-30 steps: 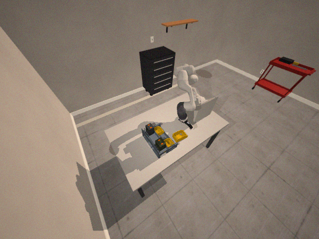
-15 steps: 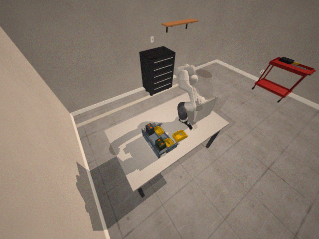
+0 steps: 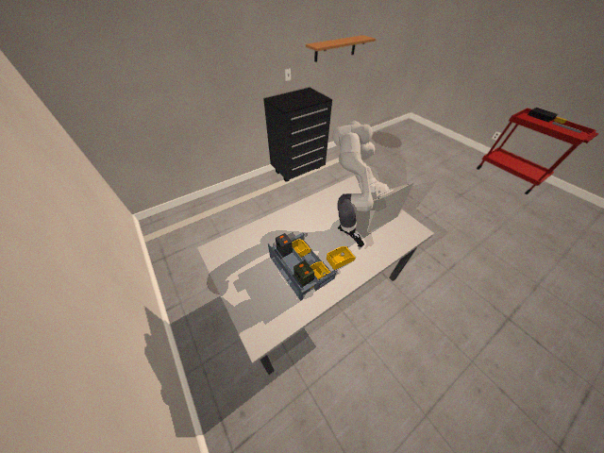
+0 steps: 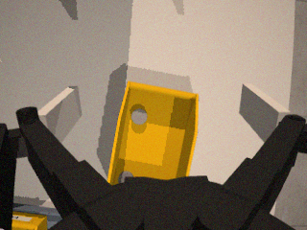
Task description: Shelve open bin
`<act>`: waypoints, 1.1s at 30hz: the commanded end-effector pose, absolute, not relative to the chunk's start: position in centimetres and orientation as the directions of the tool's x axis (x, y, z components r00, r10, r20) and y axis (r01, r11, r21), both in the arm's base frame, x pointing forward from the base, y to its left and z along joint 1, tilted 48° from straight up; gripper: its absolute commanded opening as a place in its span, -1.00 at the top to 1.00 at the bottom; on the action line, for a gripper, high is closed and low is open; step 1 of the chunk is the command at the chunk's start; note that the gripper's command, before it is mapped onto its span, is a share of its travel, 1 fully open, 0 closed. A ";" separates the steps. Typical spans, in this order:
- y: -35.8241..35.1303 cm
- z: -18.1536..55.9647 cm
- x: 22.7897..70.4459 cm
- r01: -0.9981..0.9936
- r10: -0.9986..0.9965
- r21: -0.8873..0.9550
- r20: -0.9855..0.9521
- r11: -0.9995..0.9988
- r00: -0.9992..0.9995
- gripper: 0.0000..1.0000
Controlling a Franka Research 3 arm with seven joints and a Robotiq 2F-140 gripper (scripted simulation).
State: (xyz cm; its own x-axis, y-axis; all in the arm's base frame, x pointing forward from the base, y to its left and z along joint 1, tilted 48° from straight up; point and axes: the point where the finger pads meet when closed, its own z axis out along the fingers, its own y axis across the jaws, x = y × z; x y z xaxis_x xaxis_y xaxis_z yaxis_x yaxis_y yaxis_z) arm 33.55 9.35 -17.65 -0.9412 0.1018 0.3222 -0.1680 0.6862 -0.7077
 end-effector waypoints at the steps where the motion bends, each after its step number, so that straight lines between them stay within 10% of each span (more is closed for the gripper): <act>1: 9.7 -17.9 34.1 -0.140 0.106 -0.715 0.287 0.685 -0.952 -1.00; 33: 10.4 -18.5 35.4 -0.104 0.086 -0.730 0.218 0.675 -0.972 -1.00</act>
